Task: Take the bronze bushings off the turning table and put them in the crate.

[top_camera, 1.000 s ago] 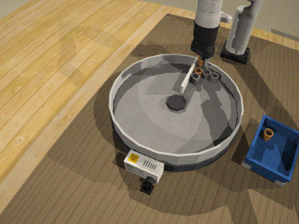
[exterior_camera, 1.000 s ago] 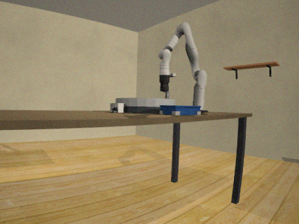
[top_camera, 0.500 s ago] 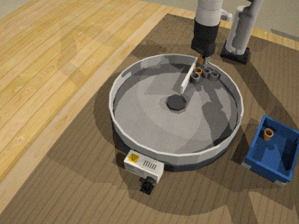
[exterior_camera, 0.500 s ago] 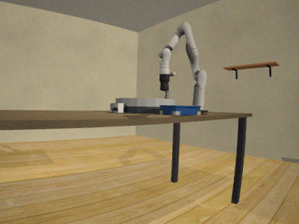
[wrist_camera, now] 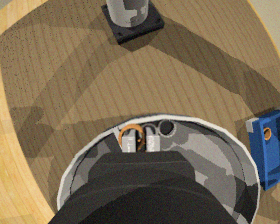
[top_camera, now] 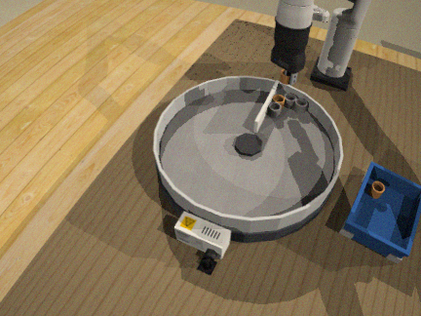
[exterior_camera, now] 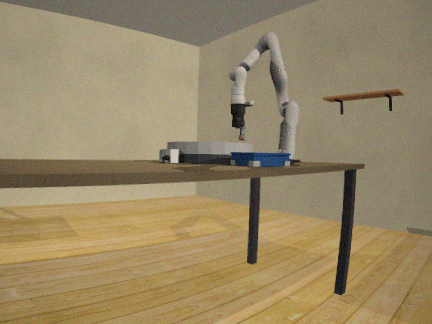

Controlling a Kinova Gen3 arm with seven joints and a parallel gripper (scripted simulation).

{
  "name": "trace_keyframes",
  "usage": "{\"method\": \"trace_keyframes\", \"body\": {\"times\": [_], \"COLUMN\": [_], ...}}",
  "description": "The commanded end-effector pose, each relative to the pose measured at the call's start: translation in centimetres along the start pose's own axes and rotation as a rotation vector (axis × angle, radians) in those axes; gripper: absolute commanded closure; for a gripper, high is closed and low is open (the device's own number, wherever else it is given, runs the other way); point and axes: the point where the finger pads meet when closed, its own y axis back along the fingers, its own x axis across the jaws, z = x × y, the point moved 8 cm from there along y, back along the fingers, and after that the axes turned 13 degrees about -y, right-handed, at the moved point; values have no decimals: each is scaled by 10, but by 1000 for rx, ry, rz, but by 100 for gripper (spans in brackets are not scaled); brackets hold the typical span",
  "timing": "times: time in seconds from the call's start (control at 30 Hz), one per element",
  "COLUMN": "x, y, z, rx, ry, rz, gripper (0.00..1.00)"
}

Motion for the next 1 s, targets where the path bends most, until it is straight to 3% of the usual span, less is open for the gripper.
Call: {"method": "trace_keyframes", "body": {"times": [0.0, 0.3, 0.47, 0.87, 0.97], "x": [0, 0, 0, 0, 32], "y": [6, 6, 29, 29, 29], "z": [3, 3, 2, 2, 6], "rx": [-18, -18, -18, -18, -18], "ry": [-2, -2, -1, -1, -1], "rz": [5, 5, 5, 5, 5], "gripper": [100, 100, 100, 100, 100]}}
